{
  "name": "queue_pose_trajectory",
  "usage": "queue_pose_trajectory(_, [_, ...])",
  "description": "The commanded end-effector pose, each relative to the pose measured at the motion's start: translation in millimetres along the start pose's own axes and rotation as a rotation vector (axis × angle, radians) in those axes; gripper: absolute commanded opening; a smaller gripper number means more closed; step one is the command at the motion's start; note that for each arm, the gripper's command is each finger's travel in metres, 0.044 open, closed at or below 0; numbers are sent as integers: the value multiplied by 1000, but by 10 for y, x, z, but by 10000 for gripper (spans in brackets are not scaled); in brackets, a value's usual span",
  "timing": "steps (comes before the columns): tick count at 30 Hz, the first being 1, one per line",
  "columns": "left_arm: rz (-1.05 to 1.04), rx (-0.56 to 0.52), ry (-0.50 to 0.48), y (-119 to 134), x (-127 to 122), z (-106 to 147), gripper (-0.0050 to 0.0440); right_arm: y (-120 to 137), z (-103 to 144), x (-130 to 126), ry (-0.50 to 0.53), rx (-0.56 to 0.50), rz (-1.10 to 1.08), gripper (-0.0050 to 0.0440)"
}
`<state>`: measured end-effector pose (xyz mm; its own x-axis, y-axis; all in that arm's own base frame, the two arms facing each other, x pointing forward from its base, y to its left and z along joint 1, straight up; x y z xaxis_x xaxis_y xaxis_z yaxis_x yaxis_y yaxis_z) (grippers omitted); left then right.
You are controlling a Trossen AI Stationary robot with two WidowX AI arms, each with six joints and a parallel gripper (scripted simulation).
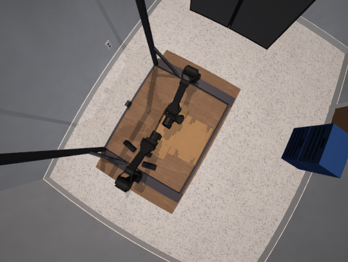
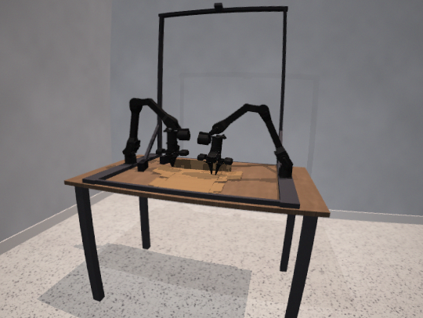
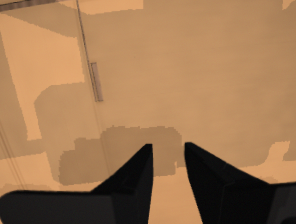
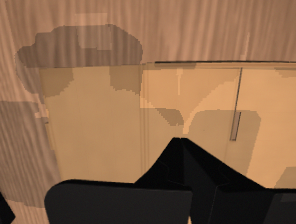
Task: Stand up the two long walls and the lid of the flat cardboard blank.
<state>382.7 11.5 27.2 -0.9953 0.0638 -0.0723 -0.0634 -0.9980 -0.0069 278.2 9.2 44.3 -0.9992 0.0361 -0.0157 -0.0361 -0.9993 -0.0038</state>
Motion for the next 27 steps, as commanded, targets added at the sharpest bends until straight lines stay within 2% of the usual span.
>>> queue_pose_trajectory(1, [0,4,-46,10,102,-136,96,-2,-55,14,1,-4,2,0])
queue_pose_trajectory(6, [0,4,-43,9,91,-120,96,-1,-125,33,1,-4,2,0])
queue_pose_trajectory(27, [0,4,-46,6,53,-103,96,-2,-133,28,0,-4,2,0])
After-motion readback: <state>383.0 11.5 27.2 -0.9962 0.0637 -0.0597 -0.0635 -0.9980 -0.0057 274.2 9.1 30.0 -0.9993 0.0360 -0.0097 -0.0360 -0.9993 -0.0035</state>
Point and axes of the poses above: on each arm, the point midway between the two fingers, 35 mm back from their tips, its own z axis back along the fingers, its own x axis across the jaws, y = z × x, the point moved 1 cm from there along z, back along the fingers, and after that the axes turned 3 degrees about -z, right-handed, at the moved point
